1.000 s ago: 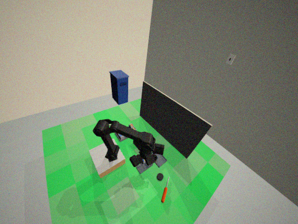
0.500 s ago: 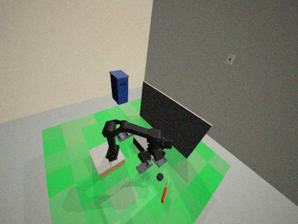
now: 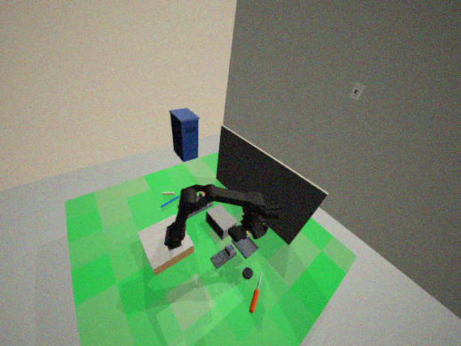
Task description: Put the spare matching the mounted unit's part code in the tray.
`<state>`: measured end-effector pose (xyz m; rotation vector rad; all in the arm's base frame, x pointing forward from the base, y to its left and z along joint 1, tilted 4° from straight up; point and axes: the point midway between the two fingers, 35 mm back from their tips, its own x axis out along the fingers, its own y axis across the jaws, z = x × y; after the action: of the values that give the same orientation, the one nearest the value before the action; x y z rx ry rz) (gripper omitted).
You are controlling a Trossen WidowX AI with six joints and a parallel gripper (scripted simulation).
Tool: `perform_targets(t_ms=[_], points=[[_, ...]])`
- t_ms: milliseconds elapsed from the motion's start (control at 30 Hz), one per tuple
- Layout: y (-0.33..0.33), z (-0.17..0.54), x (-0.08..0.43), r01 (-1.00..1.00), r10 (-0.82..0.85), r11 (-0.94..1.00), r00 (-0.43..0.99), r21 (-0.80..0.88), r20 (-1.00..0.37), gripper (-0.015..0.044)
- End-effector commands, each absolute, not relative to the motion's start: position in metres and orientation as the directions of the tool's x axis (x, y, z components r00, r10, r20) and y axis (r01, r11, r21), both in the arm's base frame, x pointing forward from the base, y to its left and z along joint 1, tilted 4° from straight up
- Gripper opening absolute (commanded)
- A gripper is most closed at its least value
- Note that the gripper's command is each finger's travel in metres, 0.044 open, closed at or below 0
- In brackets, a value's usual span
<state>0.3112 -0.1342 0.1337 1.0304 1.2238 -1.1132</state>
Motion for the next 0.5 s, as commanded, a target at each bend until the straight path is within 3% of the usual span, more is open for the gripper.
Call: perform_targets(t_ms=[0,467], points=[[-0.131,0.133,0.329,0.986,-0.081,0.165,0.014,0.000,-0.997,0.0000],[-0.121,0.127,0.360,0.990,-0.081,0.144,0.011,-0.001,-0.997,0.0000]])
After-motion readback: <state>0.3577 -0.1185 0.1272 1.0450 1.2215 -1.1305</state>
